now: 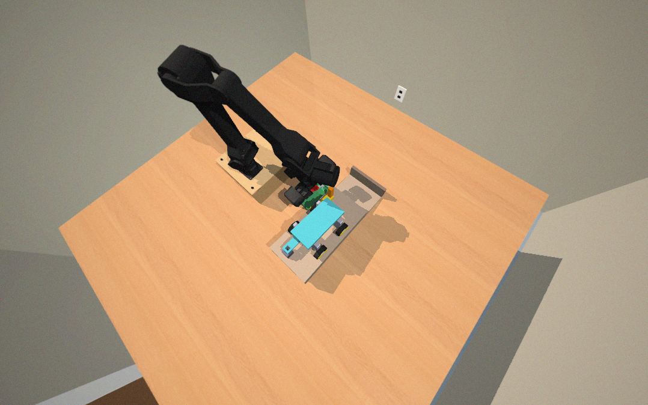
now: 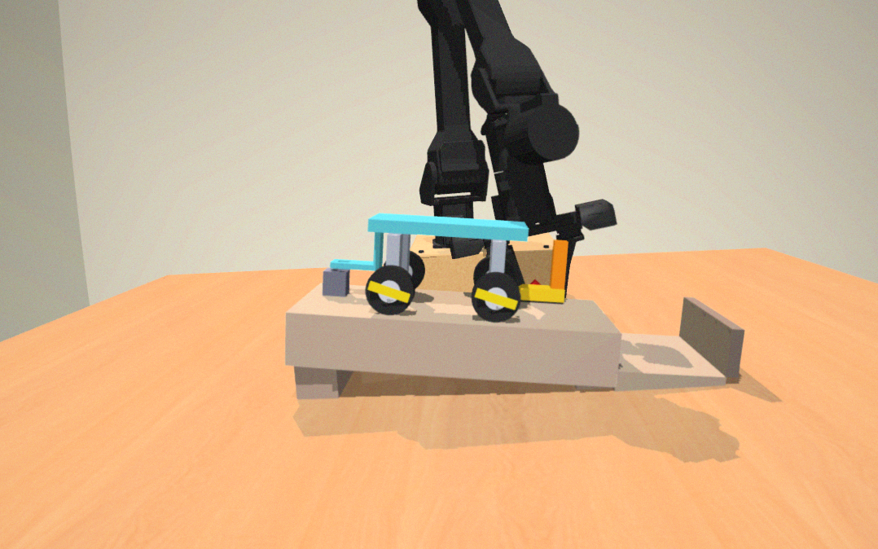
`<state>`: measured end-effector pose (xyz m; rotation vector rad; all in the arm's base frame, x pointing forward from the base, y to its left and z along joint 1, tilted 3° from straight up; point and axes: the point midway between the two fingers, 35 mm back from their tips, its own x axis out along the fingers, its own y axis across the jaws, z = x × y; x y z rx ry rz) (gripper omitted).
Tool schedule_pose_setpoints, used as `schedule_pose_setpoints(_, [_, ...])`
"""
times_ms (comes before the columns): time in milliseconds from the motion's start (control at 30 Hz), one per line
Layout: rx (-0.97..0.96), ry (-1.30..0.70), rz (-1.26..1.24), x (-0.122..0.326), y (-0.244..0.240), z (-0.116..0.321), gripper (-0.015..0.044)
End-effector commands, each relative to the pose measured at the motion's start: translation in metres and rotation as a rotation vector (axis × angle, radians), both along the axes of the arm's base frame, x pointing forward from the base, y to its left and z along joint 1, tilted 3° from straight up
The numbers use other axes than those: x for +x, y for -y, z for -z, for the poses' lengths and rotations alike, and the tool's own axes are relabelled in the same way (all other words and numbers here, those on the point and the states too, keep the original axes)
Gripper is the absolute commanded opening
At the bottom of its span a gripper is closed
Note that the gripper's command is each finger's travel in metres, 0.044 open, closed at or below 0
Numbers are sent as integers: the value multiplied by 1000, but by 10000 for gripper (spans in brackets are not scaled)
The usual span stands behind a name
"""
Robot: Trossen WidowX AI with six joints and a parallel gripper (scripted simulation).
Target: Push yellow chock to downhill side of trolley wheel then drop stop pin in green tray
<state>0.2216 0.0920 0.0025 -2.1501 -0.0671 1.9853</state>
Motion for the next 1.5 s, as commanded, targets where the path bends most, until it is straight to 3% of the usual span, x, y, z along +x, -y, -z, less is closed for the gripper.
schedule_pose_setpoints(0, [2, -3, -3, -1, 2, 2, 190])
schedule_pose_setpoints(1467, [1, -3, -3, -2, 21, 16, 190])
